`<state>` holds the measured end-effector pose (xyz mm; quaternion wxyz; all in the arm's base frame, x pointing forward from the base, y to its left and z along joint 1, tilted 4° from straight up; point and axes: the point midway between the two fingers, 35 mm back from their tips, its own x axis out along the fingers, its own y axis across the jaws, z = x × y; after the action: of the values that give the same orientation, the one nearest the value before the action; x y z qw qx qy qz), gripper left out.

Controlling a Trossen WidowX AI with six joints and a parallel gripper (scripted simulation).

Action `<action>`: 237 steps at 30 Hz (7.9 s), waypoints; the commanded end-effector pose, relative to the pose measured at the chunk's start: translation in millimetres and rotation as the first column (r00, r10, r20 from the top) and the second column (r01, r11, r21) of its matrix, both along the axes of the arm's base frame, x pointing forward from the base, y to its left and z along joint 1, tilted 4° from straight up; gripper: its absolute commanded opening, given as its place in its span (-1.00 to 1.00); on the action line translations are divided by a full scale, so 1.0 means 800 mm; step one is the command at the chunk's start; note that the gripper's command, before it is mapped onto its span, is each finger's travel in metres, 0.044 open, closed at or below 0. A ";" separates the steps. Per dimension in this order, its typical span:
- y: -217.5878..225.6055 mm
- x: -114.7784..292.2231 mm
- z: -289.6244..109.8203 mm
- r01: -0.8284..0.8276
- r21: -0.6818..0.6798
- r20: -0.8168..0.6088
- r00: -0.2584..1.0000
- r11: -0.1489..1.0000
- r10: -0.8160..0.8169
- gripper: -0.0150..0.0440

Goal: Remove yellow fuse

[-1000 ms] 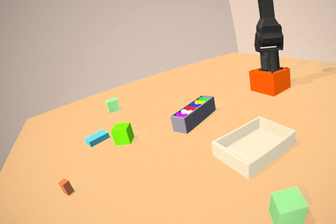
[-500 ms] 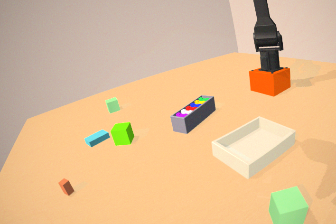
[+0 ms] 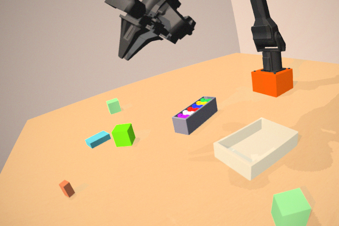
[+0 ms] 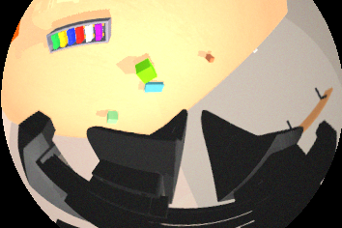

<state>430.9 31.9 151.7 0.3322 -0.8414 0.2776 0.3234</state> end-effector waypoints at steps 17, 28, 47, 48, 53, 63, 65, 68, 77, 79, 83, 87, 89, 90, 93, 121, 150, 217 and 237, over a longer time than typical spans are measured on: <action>-0.082 -0.200 -0.140 0.296 0.204 -0.651 0.753 0.933 -0.097 -0.25; -0.083 -0.200 -0.152 0.296 0.204 -0.651 0.753 0.933 -0.097 -0.25; -0.085 -0.202 -0.175 0.296 0.204 -0.651 0.753 0.933 -0.097 -0.25; -0.085 -0.202 -0.176 0.296 0.204 -0.651 0.753 0.933 -0.097 -0.25; -0.085 -0.203 -0.179 0.296 0.204 -0.651 0.753 0.933 -0.097 -0.25; -0.085 -0.203 -0.179 0.296 0.204 -0.651 0.753 0.933 -0.097 -0.25; -0.085 -0.203 -0.180 0.296 0.204 -0.651 0.753 0.933 -0.097 -0.25; -0.085 -0.203 -0.182 0.296 0.204 -0.651 0.753 0.933 -0.097 -0.25; -0.085 -0.203 -0.191 0.296 0.204 -0.651 0.753 0.933 -0.097 -0.25; -0.085 -0.203 -0.191 0.296 0.204 -0.651 0.753 0.933 -0.097 -0.25; -0.086 -0.203 -0.190 0.301 0.200 -0.651 0.752 0.932 -0.104 -0.31; -0.086 -0.203 -0.190 0.301 0.200 -0.651 0.752 0.932 -0.104 -0.40; -0.086 -0.203 -0.190 0.301 0.200 -0.651 0.752 0.932 -0.104 -0.45; -0.086 -0.203 -0.190 0.301 0.200 -0.651 0.752 0.932 -0.104 -0.47; -0.086 -0.203 -0.190 0.301 0.200 -0.651 0.752 0.932 -0.104 -0.49; -0.085 -0.202 -0.174 0.300 0.201 -0.651 0.752 0.933 -0.101 -0.49; -0.084 -0.201 -0.156 0.298 0.203 -0.651 0.753 0.933 -0.099 -0.49; 0.105 -0.157 -0.118 0.295 0.218 -0.649 0.756 0.930 -0.088 -0.49; 0.193 -0.170 -0.131 0.296 0.220 -0.651 0.754 0.930 -0.086 -0.49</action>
<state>295.4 185.4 50.9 0.3768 -0.5904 0.4020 0.5898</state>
